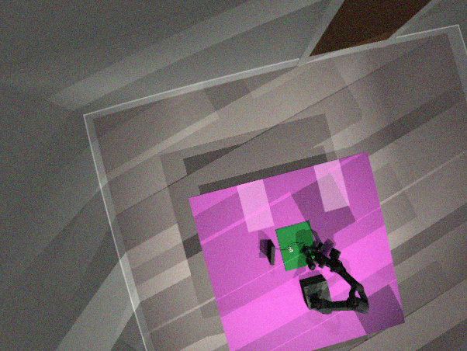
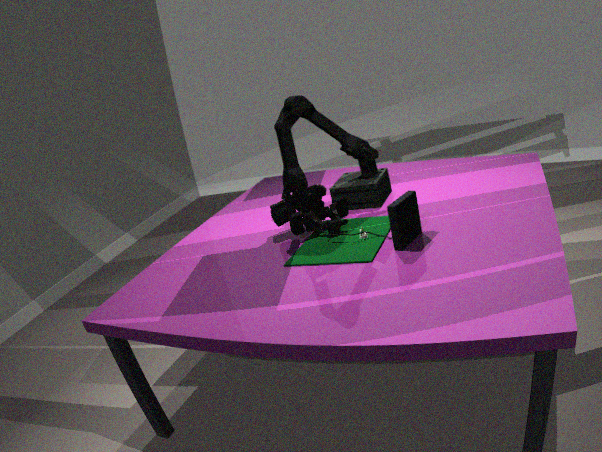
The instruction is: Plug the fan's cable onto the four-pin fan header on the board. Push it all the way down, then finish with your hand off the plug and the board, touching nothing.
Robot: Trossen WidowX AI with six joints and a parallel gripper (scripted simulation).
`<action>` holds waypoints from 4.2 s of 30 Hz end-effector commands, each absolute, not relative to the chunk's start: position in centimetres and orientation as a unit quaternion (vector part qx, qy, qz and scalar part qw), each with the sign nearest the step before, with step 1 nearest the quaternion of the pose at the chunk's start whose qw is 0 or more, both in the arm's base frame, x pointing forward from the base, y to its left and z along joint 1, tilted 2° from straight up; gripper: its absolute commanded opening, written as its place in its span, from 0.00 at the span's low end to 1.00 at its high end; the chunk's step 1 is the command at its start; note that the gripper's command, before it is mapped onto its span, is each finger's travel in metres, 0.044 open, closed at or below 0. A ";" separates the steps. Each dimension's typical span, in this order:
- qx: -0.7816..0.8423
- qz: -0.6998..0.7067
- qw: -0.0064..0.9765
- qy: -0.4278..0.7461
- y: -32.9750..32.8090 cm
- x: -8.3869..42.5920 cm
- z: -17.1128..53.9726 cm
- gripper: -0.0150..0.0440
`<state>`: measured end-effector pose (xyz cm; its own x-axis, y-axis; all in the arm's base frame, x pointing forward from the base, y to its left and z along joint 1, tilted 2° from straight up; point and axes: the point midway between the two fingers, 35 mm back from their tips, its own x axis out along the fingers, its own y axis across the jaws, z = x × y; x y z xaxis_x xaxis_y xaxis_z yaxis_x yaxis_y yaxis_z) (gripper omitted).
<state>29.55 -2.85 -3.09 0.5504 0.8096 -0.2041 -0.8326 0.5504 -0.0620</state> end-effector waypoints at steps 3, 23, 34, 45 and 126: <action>-0.076 0.468 0.877 0.076 -2.9 29.6 -3.1 0.60; -0.082 0.461 0.879 0.089 -4.4 28.9 -2.9 0.60; -0.086 0.458 0.879 0.100 -6.2 27.7 -2.1 0.60; -0.086 0.460 0.878 0.101 -7.9 26.4 -0.6 0.60; -0.338 0.357 0.627 0.604 -6.6 26.4 3.9 0.60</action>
<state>26.44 -6.55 3.97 0.0195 0.0330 -0.9993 -0.8575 0.5145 0.0003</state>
